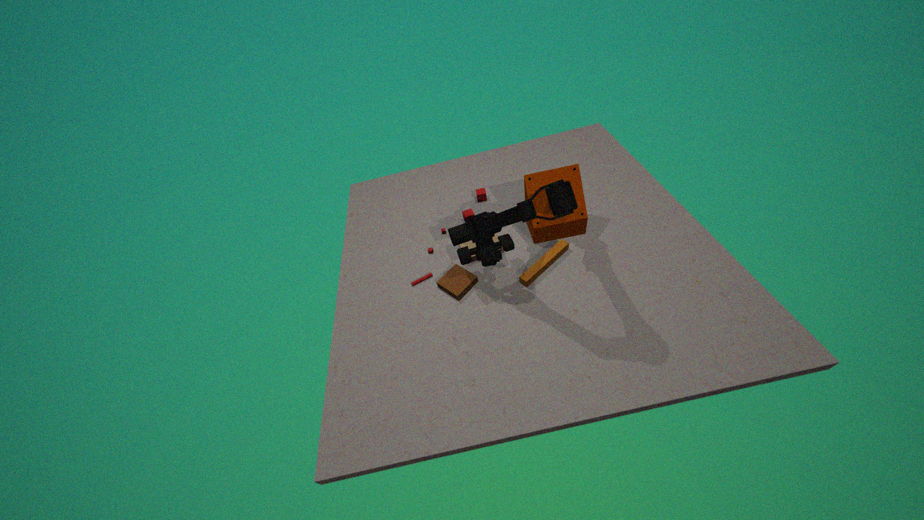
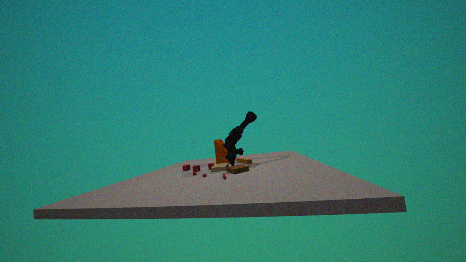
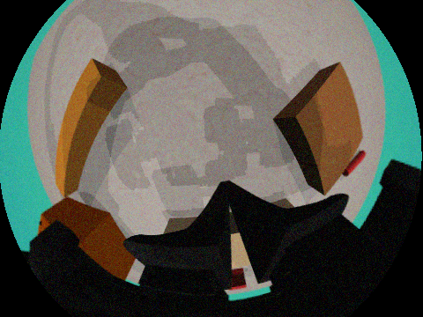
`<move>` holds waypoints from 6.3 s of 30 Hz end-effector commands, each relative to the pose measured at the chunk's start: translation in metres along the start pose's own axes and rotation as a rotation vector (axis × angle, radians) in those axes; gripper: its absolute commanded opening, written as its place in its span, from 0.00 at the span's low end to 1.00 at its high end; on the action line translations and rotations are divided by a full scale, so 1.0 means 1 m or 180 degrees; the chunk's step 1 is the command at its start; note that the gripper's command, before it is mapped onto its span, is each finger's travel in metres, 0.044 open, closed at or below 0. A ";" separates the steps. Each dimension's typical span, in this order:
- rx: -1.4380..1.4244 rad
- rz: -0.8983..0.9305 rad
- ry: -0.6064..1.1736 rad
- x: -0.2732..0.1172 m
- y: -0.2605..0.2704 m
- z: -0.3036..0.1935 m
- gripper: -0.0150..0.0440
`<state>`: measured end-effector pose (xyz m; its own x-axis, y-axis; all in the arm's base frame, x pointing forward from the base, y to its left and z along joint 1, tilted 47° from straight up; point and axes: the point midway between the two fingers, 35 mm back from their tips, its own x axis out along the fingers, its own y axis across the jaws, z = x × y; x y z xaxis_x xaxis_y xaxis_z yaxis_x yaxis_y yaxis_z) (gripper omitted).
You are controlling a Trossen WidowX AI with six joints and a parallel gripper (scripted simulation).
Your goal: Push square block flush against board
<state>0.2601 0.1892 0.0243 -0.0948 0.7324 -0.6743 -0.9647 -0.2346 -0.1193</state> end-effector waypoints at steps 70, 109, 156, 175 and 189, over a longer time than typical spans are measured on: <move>0.5457 -0.0070 0.0046 -0.060 -0.042 -0.079 0.25; 0.9736 -0.0079 -0.0023 -0.058 -0.052 -0.163 0.25; 1.0006 -0.0065 -0.0011 -0.002 -0.055 -0.125 0.25; 1.0008 -0.0064 -0.0009 -0.002 -0.054 -0.096 0.25; 1.0009 -0.0062 -0.0008 -0.002 -0.052 -0.075 0.25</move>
<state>0.3340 0.1447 -0.0257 -0.0773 0.7210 -0.6886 0.9664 0.2240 0.1260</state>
